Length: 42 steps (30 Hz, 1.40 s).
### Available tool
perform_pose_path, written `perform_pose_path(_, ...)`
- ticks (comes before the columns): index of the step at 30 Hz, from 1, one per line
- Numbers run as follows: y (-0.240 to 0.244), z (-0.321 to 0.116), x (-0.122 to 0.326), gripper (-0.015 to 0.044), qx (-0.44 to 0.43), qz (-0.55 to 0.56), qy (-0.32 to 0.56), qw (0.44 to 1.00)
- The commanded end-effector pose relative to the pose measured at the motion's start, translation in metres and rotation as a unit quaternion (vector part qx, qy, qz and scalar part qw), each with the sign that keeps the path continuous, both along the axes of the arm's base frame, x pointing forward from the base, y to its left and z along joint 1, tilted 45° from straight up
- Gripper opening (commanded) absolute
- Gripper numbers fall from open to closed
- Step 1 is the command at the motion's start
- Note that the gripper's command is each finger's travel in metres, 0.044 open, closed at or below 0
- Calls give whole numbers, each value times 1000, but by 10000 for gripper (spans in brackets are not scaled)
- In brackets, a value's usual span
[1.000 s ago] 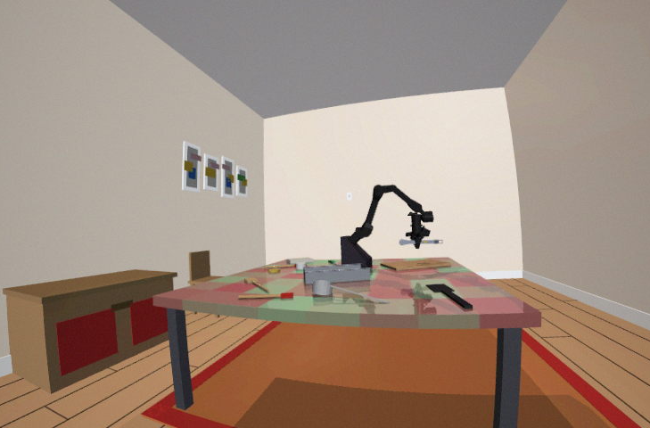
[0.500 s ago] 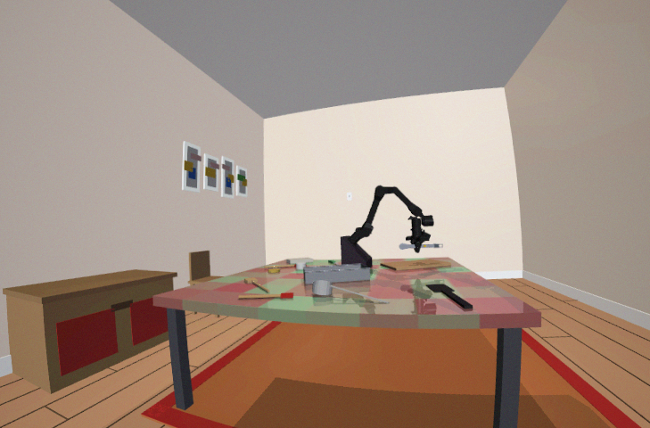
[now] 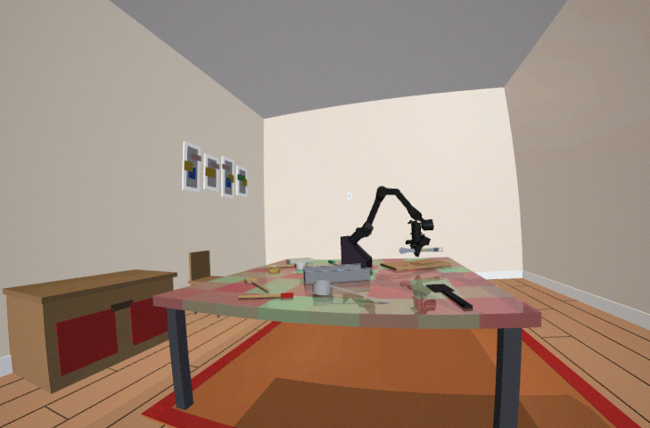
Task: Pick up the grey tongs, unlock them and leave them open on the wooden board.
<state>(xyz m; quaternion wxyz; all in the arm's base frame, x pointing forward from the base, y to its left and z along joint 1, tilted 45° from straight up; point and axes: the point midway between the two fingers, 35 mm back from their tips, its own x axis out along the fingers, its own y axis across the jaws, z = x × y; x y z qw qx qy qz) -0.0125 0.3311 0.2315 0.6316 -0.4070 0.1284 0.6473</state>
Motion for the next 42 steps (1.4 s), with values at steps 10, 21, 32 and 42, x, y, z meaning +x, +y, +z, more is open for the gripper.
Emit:
perform_pose_path(10, 6, -9, 3, -97, -1, 0, 0, 1000)
perform_pose_path(21, 6, -9, 3, 191, -1, 0, 0, 1000)
perform_pose_path(32, 6, -9, 3, 440, -1, 0, 0, 1000)
perform_pose_path(42, -20, -3, -63, 440, -20, 2, 15, 1000)
